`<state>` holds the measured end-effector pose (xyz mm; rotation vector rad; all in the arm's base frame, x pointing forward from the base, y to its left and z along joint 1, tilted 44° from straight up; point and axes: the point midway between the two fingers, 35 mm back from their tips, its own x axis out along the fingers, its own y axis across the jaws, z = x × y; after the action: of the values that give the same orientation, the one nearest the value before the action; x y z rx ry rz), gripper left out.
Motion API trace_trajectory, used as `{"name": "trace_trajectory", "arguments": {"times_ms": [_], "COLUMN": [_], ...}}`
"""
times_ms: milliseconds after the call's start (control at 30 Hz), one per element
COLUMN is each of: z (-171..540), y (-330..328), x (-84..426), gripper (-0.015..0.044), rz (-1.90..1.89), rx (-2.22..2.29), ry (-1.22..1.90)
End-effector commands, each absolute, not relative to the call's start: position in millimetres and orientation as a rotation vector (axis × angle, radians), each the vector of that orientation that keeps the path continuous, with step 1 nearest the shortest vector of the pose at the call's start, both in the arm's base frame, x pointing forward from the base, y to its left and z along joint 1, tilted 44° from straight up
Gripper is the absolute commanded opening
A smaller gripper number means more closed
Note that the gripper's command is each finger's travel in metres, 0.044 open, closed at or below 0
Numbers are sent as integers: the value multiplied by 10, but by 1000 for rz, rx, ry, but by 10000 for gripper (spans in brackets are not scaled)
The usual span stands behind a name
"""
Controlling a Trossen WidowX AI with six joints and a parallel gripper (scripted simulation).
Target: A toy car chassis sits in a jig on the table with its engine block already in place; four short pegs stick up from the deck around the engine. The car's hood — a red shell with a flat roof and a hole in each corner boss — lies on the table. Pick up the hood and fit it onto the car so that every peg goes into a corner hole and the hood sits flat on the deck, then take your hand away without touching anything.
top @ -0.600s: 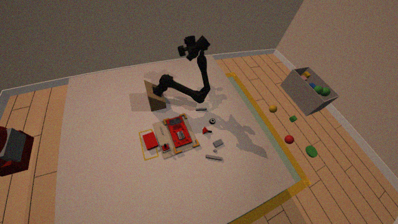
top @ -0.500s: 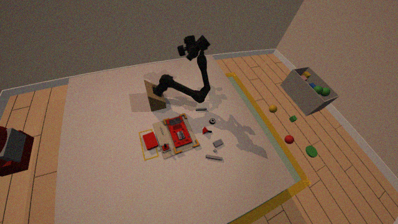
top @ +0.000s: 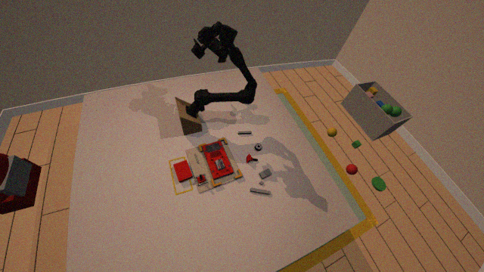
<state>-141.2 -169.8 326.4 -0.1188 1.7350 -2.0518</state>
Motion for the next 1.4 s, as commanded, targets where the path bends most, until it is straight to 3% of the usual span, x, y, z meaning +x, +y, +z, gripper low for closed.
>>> {"name": "trace_trajectory", "arguments": {"times_ms": [0,333,633,1033,1367], "z": [3018,2285,1466,399,-380], "y": [-2240,-3027,-3099,-2290,-1094], "x": [-1094,21,1216,2520,3085], "gripper": [440,440,440,440,440], "rz": [-1770,-1137,-574,100,597], "rx": [-181,-266,-232,-64,202], "ry": [1704,1611,1536,1469,1461]}}
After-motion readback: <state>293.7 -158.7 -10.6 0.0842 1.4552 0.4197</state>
